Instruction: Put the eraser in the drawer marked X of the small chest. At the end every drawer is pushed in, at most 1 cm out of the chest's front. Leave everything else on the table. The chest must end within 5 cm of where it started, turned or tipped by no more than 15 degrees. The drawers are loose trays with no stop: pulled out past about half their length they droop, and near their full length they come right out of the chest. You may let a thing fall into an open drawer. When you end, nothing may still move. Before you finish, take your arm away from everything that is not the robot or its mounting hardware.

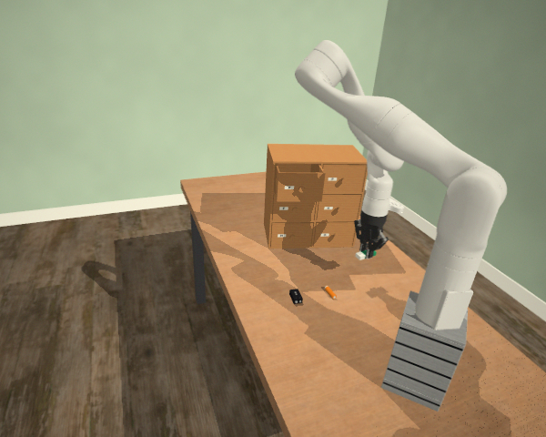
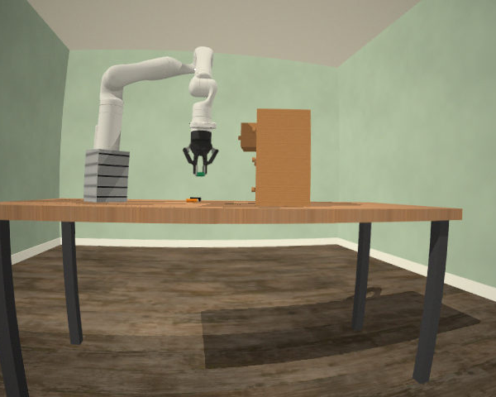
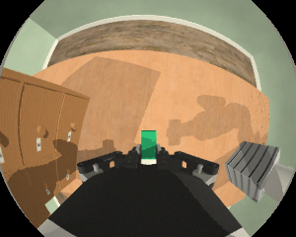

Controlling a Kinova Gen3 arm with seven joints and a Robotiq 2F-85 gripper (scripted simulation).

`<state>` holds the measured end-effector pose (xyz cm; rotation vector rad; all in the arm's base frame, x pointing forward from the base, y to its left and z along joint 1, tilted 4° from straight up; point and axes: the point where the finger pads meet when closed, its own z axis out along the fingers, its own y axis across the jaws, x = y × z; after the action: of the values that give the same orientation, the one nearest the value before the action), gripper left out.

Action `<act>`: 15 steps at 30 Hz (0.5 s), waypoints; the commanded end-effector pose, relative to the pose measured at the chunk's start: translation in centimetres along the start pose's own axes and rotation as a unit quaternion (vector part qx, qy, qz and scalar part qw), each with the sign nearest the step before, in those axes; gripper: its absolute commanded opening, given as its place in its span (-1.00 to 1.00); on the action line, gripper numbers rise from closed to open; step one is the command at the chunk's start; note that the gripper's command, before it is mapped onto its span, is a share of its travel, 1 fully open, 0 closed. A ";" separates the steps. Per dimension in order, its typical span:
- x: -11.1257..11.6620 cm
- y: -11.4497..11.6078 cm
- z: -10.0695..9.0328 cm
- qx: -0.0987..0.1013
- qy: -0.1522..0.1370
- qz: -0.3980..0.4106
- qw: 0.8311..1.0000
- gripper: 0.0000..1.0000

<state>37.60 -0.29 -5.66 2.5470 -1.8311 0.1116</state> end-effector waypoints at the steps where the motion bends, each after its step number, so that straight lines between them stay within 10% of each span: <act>1: -0.3 -0.2 -0.1 0.001 0.000 0.007 1.000 -0.63; 15: -1.2 -0.6 -0.1 0.001 0.000 0.065 0.998 -0.63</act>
<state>37.76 0.72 -5.70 2.4323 -1.9879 0.1119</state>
